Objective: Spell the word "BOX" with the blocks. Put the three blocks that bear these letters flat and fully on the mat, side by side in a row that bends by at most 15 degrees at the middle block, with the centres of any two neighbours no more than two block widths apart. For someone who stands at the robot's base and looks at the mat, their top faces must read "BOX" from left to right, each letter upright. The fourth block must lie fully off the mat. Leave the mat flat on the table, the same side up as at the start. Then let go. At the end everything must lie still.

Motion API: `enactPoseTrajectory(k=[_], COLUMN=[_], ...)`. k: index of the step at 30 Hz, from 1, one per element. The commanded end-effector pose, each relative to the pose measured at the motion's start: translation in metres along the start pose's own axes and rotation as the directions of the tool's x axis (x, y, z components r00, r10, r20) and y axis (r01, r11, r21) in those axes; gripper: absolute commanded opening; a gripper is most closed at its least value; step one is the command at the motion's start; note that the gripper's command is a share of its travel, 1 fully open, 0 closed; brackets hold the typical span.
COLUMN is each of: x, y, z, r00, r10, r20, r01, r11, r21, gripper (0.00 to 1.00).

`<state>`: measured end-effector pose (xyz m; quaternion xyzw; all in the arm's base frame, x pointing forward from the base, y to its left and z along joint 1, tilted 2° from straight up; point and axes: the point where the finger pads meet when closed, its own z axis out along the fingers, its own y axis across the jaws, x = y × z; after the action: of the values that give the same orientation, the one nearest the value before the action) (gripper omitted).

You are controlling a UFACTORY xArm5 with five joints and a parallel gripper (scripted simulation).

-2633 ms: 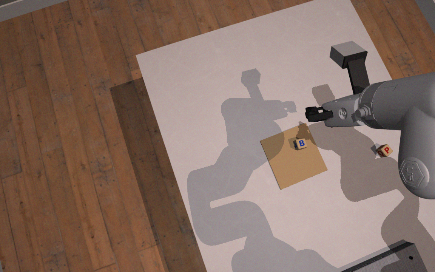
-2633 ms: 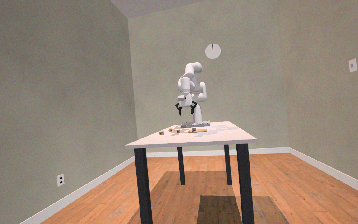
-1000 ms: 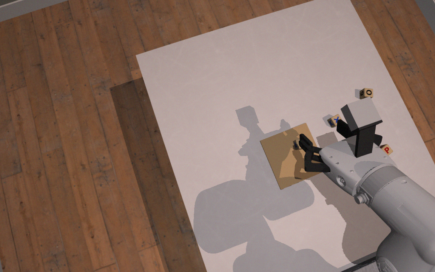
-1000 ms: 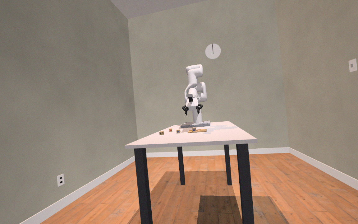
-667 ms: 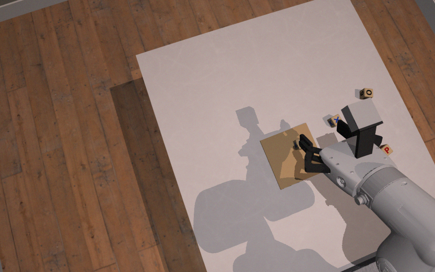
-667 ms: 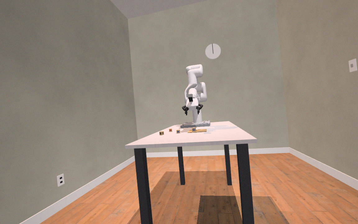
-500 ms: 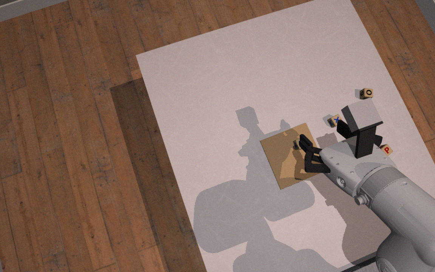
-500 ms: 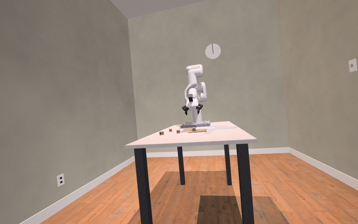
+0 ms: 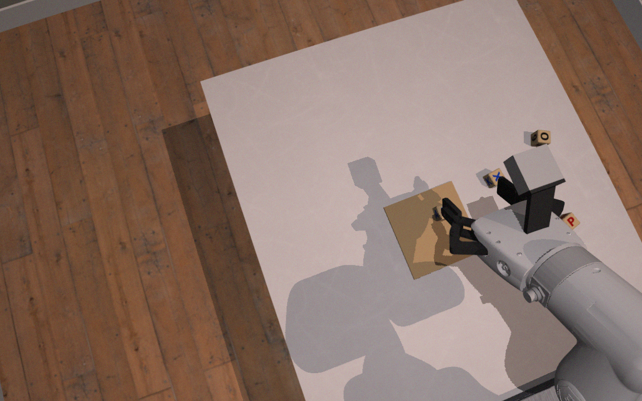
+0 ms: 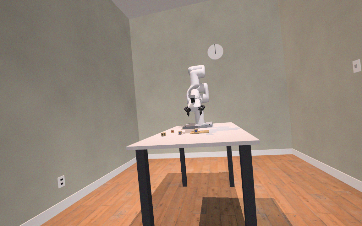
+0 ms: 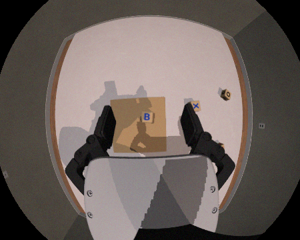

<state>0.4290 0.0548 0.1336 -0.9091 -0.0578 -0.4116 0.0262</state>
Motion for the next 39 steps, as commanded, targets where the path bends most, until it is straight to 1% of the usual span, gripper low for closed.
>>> enactPoseTrajectory(k=[1,19,27,33,36,39], x=[0.001,0.001,0.002,0.006,0.008,0.012], y=[0.000,0.000,0.001,0.004,0.006,0.010], z=[0.000,0.000,0.002,0.008,0.013,0.017], r00=[1.000,1.000,1.000,0.998,0.996,0.990], r10=[0.000,0.000,0.001,0.006,0.010,0.016], r20=[-0.003,-0.002,0.011,0.055,0.092,0.140], r01=[0.000,0.000,-0.001,-0.006,-0.009,-0.014], r11=[1.000,1.000,1.000,1.000,1.000,1.000], r21=[0.000,0.000,-0.002,-0.006,-0.011,-0.016], gripper=[1.00,1.00,1.00,1.00,1.00,1.00])
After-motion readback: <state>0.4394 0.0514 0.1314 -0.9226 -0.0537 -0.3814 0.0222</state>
